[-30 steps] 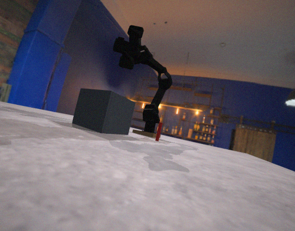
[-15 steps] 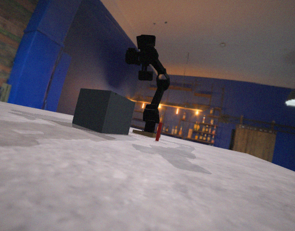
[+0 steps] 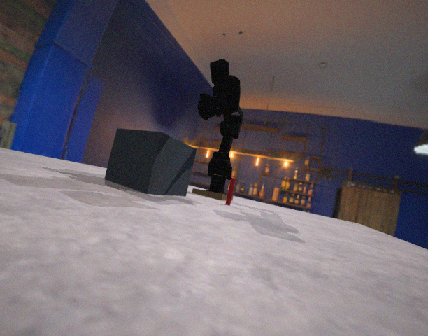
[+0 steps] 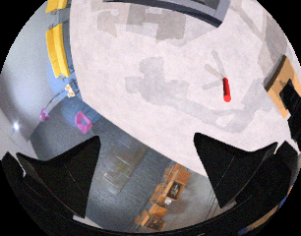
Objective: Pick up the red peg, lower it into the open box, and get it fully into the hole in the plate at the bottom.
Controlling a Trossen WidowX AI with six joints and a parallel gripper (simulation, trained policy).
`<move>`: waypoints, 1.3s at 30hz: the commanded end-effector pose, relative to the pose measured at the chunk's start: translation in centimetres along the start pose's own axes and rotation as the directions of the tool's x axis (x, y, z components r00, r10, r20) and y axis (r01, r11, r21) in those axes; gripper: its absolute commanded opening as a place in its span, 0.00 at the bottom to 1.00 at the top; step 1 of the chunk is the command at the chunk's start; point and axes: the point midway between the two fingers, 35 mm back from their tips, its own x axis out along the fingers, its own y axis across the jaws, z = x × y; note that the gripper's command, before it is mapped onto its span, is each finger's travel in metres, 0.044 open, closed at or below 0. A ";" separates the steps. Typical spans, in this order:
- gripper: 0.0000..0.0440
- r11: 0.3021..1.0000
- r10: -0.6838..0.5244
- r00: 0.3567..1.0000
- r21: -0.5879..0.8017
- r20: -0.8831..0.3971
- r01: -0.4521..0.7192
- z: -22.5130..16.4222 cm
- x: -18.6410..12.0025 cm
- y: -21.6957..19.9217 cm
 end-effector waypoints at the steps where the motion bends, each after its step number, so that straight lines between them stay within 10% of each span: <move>1: 0.99 0.996 -0.079 0.997 0.040 0.001 0.078 -0.4 0.7 -1.5; 18: 1.00 0.888 -0.436 0.898 0.193 0.067 0.417 -1.1 2.9 -8.8; 39: 1.00 0.809 -0.575 0.805 0.249 0.147 0.532 1.6 7.1 -13.9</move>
